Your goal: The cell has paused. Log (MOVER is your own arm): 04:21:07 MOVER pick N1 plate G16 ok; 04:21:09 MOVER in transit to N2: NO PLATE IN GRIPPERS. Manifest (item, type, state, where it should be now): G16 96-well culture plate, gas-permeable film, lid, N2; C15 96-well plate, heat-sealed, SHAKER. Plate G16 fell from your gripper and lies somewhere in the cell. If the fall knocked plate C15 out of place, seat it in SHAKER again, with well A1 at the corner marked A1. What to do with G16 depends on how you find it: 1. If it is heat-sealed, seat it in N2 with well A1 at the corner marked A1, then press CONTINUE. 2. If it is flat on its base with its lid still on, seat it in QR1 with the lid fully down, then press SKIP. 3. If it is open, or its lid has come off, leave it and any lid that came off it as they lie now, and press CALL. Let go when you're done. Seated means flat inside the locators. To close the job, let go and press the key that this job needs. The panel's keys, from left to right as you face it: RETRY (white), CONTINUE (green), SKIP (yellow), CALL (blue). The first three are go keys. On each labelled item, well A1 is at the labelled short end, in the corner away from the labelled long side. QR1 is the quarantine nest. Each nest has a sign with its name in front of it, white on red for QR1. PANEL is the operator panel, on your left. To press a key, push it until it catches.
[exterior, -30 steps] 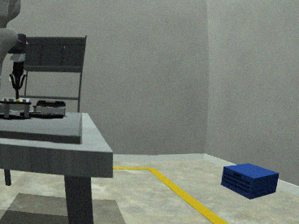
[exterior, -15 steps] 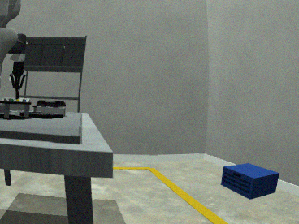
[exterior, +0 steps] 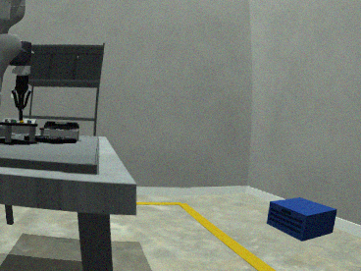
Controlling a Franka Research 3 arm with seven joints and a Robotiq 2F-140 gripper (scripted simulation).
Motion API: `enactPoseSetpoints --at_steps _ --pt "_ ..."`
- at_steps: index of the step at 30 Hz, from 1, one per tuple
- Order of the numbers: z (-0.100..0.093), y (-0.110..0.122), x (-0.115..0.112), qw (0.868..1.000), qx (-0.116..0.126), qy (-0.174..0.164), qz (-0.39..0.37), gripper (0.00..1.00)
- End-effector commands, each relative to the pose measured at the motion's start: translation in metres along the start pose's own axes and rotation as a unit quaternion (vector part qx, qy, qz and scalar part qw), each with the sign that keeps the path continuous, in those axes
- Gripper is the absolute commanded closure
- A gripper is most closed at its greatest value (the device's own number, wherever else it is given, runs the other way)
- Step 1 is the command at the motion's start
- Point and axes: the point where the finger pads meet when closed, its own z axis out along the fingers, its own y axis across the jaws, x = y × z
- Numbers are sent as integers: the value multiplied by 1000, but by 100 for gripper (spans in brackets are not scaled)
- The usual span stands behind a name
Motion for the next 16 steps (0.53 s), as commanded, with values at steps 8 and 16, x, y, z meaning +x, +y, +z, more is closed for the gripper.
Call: enactPoseSetpoints --at_steps 8,16 --pt "5 1 4 1000 -1 3 -1 90" --pt "11 1 5 1000 -1 3 -1 90"
